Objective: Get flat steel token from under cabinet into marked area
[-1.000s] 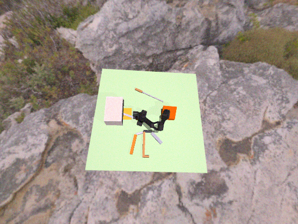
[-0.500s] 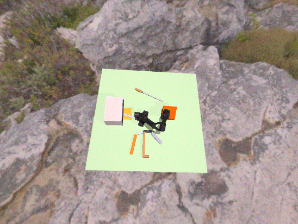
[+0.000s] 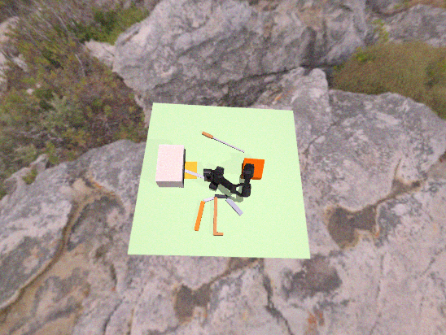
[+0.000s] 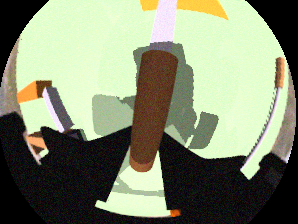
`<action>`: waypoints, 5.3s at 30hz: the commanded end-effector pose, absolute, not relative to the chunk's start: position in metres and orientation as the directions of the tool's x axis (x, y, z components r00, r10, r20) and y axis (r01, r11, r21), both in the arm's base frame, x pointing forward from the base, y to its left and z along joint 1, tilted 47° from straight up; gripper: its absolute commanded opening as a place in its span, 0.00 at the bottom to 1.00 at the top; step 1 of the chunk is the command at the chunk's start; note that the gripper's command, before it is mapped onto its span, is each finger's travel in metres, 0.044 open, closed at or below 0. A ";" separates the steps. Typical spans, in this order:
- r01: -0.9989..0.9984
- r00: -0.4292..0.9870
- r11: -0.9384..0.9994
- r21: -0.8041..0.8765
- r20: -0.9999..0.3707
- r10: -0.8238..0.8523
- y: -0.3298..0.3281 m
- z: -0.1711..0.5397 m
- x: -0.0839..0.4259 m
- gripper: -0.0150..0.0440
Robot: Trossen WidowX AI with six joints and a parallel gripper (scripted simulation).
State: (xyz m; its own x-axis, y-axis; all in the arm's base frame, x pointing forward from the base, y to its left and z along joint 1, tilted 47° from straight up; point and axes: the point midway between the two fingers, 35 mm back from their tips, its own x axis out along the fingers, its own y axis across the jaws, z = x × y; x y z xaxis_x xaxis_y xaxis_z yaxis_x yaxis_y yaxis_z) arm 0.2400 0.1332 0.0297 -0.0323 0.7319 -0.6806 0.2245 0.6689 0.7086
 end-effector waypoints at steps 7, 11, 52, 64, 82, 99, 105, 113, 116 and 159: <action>0.232 -0.037 0.668 0.707 -0.680 0.732 0.136 0.032 0.226 0.25; 0.232 -0.037 0.668 0.707 -0.680 0.732 0.136 0.033 0.222 0.25; 0.457 -0.036 0.617 0.640 -0.680 0.732 0.134 0.035 0.223 0.25; 0.468 -0.036 0.615 0.635 -0.681 0.731 0.128 0.028 0.228 0.25; 0.476 -0.036 0.612 0.631 -0.682 0.731 0.117 0.017 0.236 0.25; 0.479 -0.036 0.612 0.630 -0.682 0.730 0.107 0.006 0.242 0.25; 0.479 -0.036 0.612 0.629 -0.682 0.730 0.104 0.002 0.244 0.25; 0.480 -0.036 0.612 0.629 -0.682 0.730 0.099 -0.003 0.247 0.25; 0.480 -0.036 0.612 0.629 -0.683 0.730 0.097 -0.005 0.248 0.25; 0.480 -0.035 0.612 0.628 -0.684 0.729 0.067 -0.037 0.255 0.25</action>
State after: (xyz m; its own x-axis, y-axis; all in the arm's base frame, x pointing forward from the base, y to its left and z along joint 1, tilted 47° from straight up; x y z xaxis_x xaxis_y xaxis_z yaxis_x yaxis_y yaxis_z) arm 0.2551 0.0720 -0.0339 -0.0380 0.7309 -0.6814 0.4768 0.6125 0.6305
